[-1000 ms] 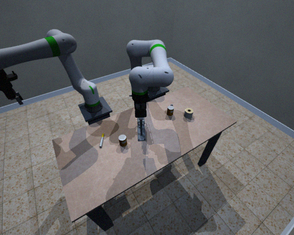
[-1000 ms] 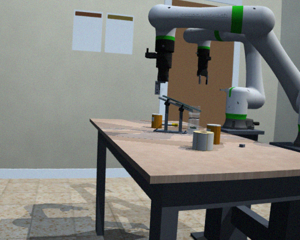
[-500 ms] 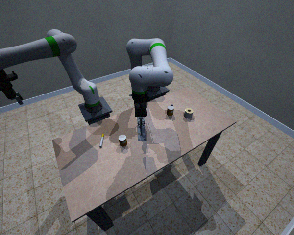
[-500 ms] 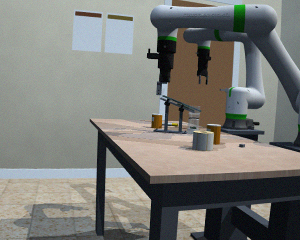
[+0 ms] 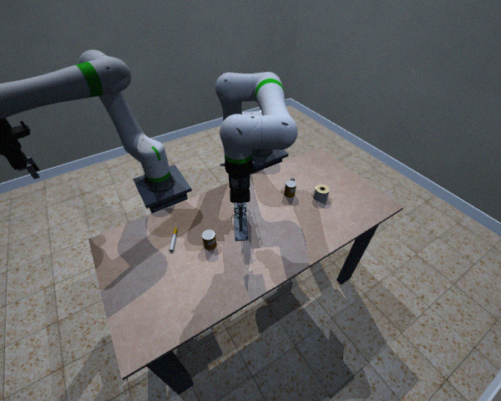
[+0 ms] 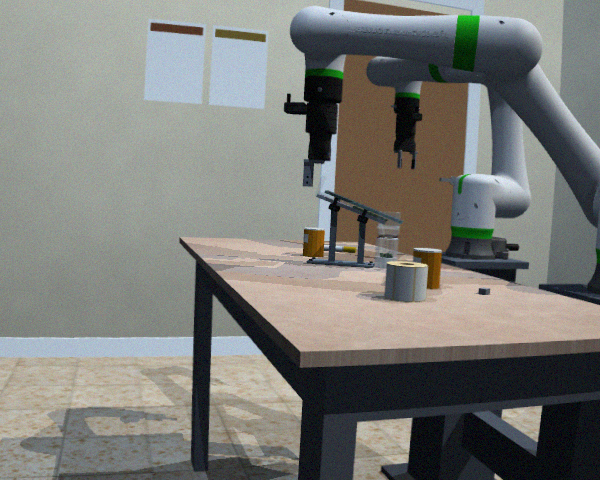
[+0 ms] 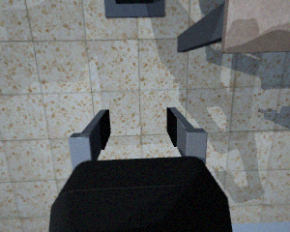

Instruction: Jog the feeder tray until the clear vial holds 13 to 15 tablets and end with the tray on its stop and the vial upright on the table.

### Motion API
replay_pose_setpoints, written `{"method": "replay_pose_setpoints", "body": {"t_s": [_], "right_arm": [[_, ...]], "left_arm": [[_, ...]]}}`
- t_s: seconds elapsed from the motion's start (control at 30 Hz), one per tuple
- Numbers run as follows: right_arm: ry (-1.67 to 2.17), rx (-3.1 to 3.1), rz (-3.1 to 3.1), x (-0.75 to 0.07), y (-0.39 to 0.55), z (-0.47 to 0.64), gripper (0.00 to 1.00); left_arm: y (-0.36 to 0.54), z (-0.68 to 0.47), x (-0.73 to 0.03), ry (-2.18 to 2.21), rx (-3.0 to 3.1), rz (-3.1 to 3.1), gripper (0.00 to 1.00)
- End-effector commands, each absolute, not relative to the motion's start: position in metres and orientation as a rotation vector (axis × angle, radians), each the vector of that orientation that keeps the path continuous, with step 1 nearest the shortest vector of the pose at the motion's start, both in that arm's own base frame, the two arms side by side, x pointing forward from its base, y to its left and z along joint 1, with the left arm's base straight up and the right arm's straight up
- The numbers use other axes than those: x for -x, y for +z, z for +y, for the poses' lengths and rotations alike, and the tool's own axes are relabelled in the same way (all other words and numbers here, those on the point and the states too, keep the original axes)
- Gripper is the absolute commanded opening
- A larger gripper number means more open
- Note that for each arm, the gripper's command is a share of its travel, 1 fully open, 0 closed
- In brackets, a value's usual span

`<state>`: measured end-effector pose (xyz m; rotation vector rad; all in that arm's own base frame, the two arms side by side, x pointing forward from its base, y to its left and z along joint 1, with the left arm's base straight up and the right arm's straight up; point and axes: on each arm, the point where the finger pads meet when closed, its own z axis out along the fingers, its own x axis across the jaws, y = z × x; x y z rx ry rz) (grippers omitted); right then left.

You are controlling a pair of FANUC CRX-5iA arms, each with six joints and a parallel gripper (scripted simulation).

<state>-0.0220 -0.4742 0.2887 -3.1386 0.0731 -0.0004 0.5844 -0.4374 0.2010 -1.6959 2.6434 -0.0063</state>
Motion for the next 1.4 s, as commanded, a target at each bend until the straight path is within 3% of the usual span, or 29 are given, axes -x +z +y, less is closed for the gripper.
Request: {"method": "replay_pose_setpoints", "body": {"t_s": [0.0, 1.37], "right_arm": [[0.000, 3.141, 0.073, 0.022, 0.290, -0.474, 1.00], [0.000, 3.141, 0.073, 0.022, 0.290, -0.474, 1.00]], "left_arm": [[0.204, -0.439, -0.588, -0.005, 1.696, 2.644, 0.00], [0.196, -0.429, -0.565, -0.004, 1.696, 2.644, 0.00]]}}
